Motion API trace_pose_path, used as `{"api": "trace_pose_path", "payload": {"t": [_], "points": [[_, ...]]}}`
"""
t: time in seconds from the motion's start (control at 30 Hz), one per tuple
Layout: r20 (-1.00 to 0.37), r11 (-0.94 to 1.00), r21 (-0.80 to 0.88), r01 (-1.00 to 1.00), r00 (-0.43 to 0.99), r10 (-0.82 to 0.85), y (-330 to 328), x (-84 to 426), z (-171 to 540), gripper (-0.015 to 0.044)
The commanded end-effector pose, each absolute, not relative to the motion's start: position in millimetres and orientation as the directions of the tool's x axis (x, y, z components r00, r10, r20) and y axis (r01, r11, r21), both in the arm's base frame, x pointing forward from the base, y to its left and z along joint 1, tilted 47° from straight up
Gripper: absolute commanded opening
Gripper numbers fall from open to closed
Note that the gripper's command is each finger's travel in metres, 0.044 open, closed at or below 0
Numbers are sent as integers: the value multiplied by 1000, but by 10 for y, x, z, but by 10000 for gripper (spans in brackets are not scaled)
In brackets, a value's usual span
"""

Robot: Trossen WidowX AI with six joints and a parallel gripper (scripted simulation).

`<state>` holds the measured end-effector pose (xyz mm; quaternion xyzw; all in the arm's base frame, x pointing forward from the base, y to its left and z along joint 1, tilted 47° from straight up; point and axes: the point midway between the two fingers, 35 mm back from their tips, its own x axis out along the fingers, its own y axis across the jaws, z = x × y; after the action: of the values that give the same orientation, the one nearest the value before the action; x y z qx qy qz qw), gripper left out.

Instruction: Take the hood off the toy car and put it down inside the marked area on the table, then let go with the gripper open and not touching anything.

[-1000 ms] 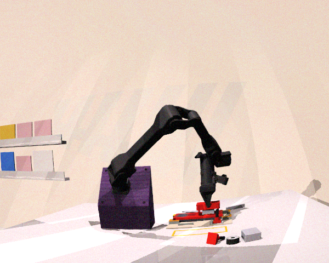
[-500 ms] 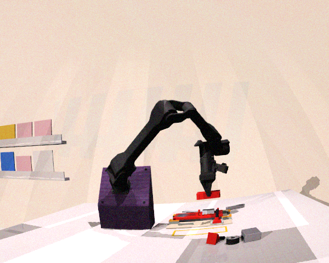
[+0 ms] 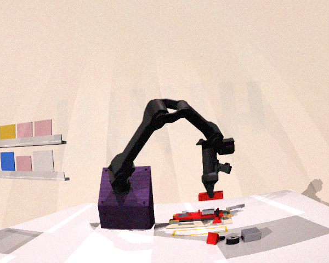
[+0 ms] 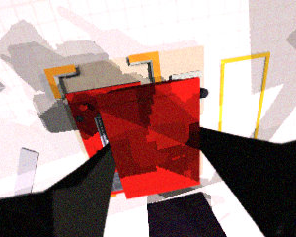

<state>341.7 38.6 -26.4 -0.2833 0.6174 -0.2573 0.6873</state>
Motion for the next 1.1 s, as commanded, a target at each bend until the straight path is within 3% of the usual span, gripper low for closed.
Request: {"api": "trace_pose_path", "payload": {"t": [0.0, 1.07], "points": [[-701, 704, -710, -2, 103, -706, 249, 3412, -118, 0], [-686, 690, -723, 8, 101, -720, -756, 3112, 923, 0]]}}
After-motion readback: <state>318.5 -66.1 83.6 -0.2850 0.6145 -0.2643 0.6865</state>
